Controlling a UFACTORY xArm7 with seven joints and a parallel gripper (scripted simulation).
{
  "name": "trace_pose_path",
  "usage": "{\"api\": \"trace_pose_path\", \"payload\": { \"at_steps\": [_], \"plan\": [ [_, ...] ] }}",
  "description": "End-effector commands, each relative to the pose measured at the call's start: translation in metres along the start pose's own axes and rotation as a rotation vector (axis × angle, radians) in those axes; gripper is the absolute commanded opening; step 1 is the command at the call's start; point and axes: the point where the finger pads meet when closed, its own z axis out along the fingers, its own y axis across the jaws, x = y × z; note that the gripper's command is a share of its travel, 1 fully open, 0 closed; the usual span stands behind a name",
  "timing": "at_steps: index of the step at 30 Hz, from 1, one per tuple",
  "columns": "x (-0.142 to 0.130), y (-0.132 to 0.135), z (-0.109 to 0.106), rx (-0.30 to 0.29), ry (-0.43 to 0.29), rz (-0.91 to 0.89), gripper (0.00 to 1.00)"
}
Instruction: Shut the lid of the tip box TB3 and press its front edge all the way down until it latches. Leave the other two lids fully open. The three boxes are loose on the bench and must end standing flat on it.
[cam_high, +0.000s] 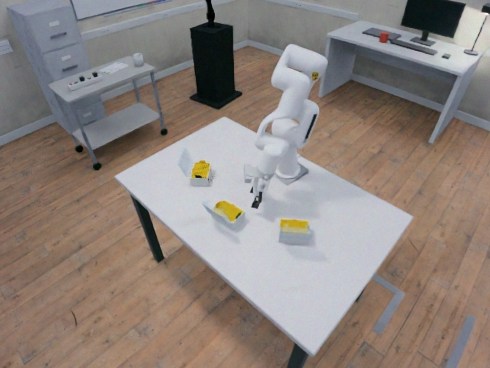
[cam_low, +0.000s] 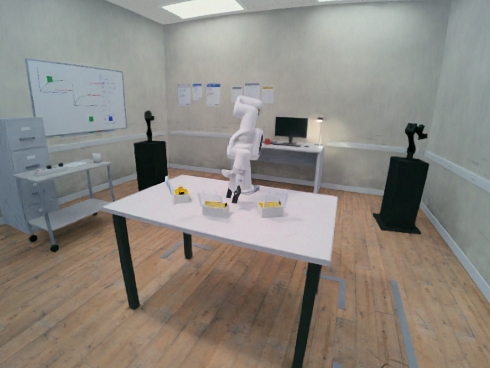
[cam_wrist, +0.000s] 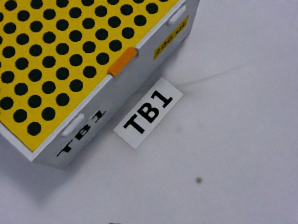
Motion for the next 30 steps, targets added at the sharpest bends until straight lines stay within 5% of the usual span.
{"api": "trace_pose_path", "payload": {
  "at_steps": [1,27,30],
  "plan": [
    [0.001,-0.001,-0.001,0.003,0.001,0.001,1.0],
    [0.001,-0.001,-0.001,0.003,0.001,0.001,1.0],
    [0.005,-0.001,-0.015,0.003,0.001,0.001,1.0]
  ]
}}
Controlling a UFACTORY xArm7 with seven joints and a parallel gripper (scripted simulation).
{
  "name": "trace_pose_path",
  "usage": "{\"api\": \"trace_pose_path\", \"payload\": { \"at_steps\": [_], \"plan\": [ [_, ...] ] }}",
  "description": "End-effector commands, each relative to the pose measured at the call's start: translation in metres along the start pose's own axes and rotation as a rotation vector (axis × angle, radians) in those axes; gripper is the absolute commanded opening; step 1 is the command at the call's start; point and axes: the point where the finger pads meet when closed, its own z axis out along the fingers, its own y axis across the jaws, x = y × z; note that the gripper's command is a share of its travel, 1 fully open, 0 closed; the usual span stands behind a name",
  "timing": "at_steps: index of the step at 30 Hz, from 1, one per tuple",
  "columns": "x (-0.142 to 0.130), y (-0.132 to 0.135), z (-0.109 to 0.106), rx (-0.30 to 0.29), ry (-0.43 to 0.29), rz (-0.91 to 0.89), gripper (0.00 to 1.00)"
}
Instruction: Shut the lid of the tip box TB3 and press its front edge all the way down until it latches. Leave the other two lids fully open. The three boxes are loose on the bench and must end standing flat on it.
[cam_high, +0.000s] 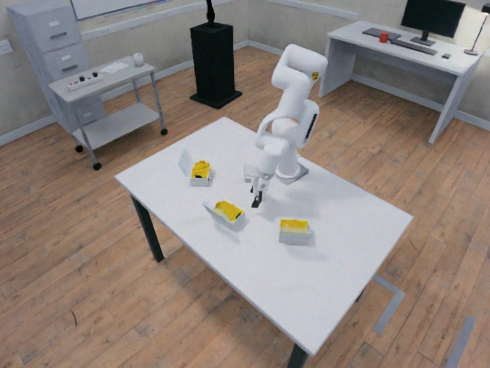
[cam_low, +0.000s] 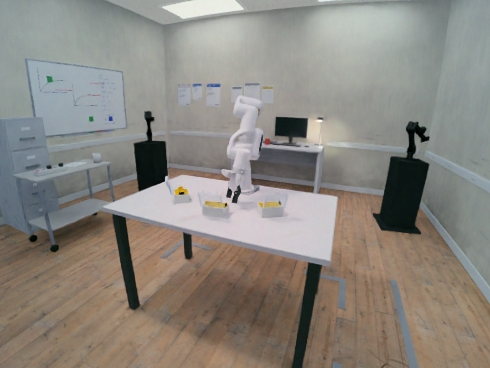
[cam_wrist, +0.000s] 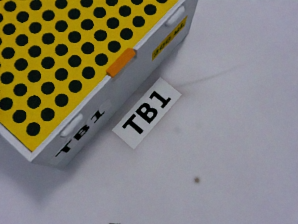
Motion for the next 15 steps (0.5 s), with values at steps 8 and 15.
{"api": "trace_pose_path", "payload": {
  "at_steps": [8,15],
  "plan": [
    [0.015,-0.002,-0.053,0.006,0.003,0.0,1.0],
    [0.021,-0.002,-0.077,0.006,0.003,0.0,1.0]
  ]
}}
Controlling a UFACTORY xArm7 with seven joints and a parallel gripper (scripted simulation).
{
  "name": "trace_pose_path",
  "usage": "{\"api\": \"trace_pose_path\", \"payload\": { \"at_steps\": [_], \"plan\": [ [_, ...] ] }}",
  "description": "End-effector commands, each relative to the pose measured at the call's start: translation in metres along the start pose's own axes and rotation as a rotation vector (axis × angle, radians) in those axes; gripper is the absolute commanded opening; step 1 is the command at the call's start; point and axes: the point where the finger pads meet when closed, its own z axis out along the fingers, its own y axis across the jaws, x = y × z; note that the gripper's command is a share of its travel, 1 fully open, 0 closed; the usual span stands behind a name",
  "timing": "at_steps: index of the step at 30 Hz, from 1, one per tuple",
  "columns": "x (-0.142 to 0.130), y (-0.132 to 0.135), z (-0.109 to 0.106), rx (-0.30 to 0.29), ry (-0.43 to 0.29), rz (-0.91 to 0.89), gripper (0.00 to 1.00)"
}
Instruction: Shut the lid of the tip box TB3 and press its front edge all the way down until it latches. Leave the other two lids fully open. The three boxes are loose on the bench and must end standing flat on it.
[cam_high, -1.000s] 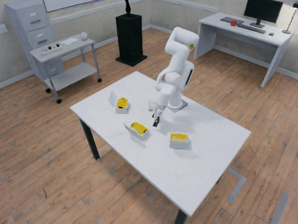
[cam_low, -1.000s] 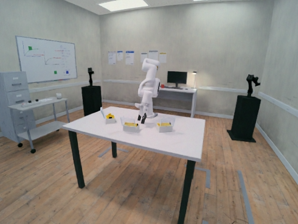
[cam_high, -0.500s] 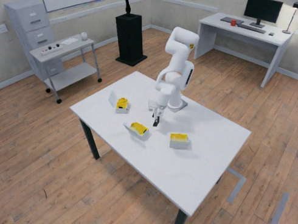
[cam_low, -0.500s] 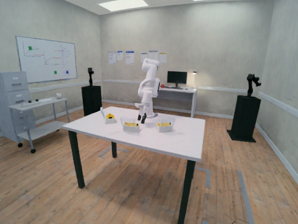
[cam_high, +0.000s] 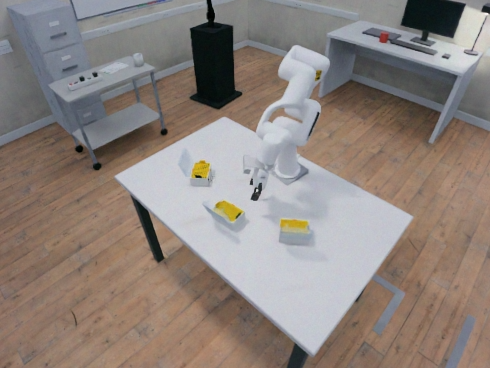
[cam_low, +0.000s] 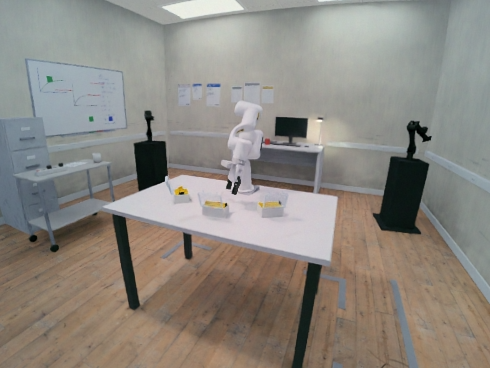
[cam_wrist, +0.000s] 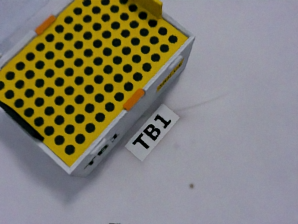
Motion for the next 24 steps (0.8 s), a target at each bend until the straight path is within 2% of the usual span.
{"api": "trace_pose_path", "payload": {
  "at_steps": [1,10,12,16,22,24],
  "plan": [
    [0.006,0.002,-0.031,0.003,0.004,0.001,1.0],
    [0.018,0.002,-0.075,0.003,0.004,0.001,1.0],
    [0.018,0.002,-0.075,0.003,0.004,0.001,1.0],
    [0.022,0.002,-0.093,0.003,0.004,0.001,1.0],
    [0.022,0.002,-0.093,0.003,0.004,0.001,1.0],
    [0.014,-0.003,-0.095,0.02,0.004,-0.064,1.0]
  ]
}}
